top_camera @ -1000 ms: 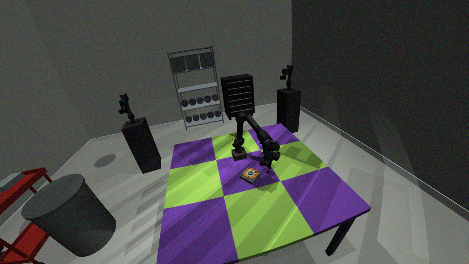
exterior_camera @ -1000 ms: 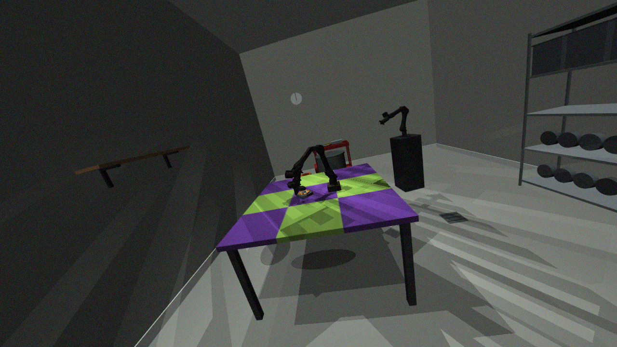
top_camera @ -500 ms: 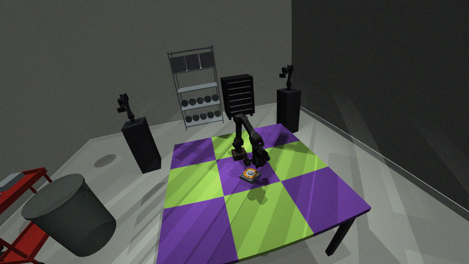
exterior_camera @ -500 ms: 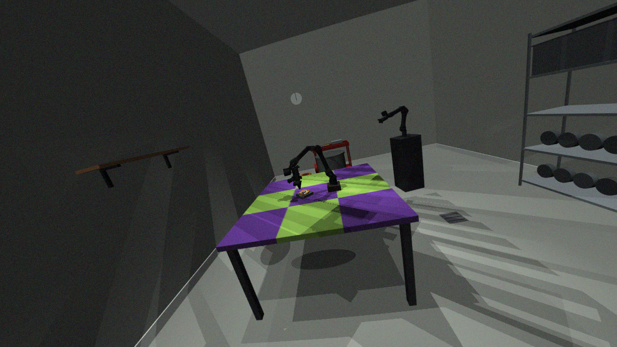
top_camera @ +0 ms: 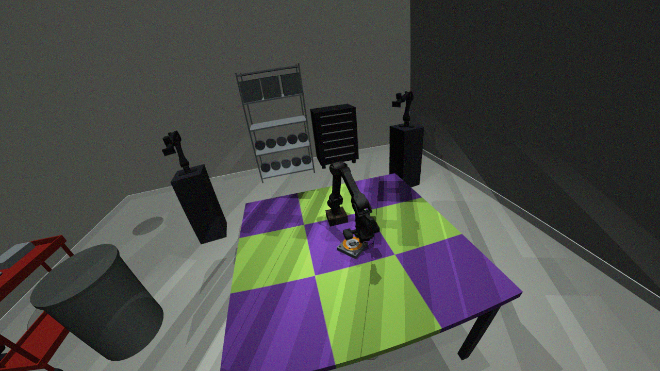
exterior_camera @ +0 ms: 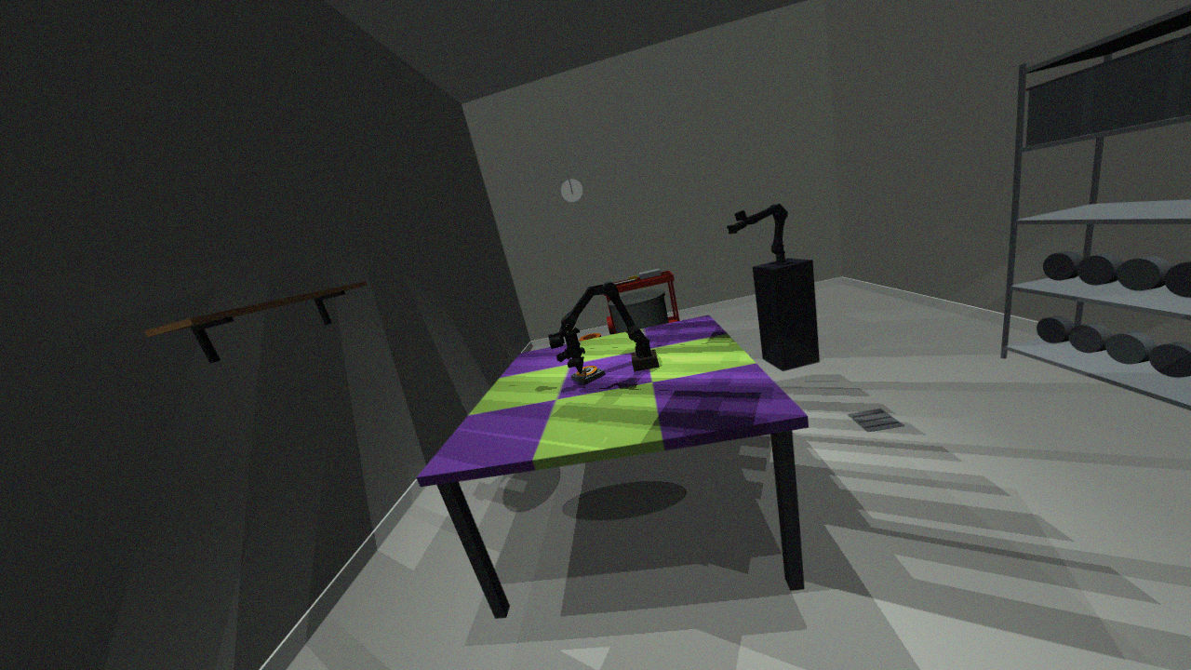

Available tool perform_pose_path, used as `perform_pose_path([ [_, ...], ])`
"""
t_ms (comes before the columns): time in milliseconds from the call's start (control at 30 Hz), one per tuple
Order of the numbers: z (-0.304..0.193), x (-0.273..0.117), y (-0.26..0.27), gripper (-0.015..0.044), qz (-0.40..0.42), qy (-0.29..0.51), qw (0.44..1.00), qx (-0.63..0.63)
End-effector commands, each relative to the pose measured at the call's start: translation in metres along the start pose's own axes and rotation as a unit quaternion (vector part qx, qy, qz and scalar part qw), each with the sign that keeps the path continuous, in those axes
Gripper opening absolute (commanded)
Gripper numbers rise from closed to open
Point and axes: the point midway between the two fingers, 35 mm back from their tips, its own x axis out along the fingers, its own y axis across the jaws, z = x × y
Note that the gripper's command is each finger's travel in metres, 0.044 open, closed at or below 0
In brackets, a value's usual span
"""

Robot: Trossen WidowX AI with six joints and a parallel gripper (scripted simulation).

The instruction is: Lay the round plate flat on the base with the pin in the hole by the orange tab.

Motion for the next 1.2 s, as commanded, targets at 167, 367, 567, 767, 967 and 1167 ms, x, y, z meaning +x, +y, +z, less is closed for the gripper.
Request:
perform_pose_path([
  [167, -0.005, 0.005, 0.002, 0.0000, 0.003, -0.002, 1.000, 0.003],
  [367, -0.013, 0.005, 0.005, 0.0000, 0.003, -0.001, 1.000, 0.003],
  [567, -0.018, 0.005, 0.005, 0.0000, 0.003, -0.001, 1.000, 0.003],
  [767, -0.021, 0.006, 0.005, 0.0000, 0.003, -0.001, 1.000, 0.003],
  [967, -0.022, 0.005, 0.006, 0.0000, 0.003, -0.001, 1.000, 0.003],
  [1167, -0.025, 0.005, 0.005, 0.0000, 0.003, -0.001, 1.000, 0.003],
])
